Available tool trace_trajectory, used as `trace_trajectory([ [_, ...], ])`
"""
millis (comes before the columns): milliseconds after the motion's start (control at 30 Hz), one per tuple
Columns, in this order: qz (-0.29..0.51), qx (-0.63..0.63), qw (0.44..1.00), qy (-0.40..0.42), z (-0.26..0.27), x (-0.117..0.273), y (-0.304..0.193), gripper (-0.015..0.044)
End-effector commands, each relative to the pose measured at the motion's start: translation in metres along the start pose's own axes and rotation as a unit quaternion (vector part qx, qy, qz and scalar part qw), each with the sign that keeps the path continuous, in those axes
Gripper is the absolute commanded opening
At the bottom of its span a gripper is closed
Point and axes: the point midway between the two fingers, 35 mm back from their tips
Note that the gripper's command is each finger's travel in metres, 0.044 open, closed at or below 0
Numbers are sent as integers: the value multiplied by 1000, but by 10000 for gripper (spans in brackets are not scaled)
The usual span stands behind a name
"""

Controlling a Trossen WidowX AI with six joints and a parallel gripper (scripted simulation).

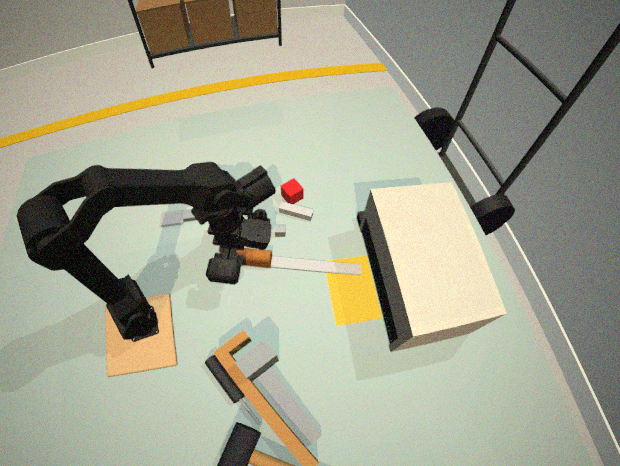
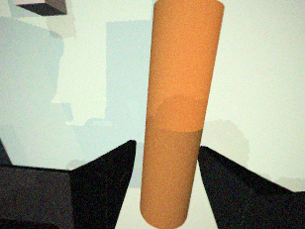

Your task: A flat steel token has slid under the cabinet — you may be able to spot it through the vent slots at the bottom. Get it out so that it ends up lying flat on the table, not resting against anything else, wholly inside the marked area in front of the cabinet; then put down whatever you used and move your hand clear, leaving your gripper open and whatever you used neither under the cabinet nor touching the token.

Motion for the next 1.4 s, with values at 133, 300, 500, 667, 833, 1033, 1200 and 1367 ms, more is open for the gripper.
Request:
trace_trajectory([
  [133,-1,0,1000,2,-1,0,0,270],
  [300,-1,-1,1000,2,-1,0,0,270],
  [500,-1,-1,1000,1,-1,-1,0,244],
  [667,-1,-1,1000,1,-1,-1,0,132],
  [833,-1,-1,1000,1,-1,-1,0,98],
  [1033,-1,-1,1000,1,-1,-1,0,0],
  [1200,-1,-1,1000,1,-1,-1,2,0],
  [1367,-1,-2,1000,1,0,-1,10,0],
])
Point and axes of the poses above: the point midway between the two fingers, 35 mm back from their tips, its own x axis back along the fingers, its own z axis across the jaws, y = z × x, and after that the axes turned 4 degrees about -x, right-handed
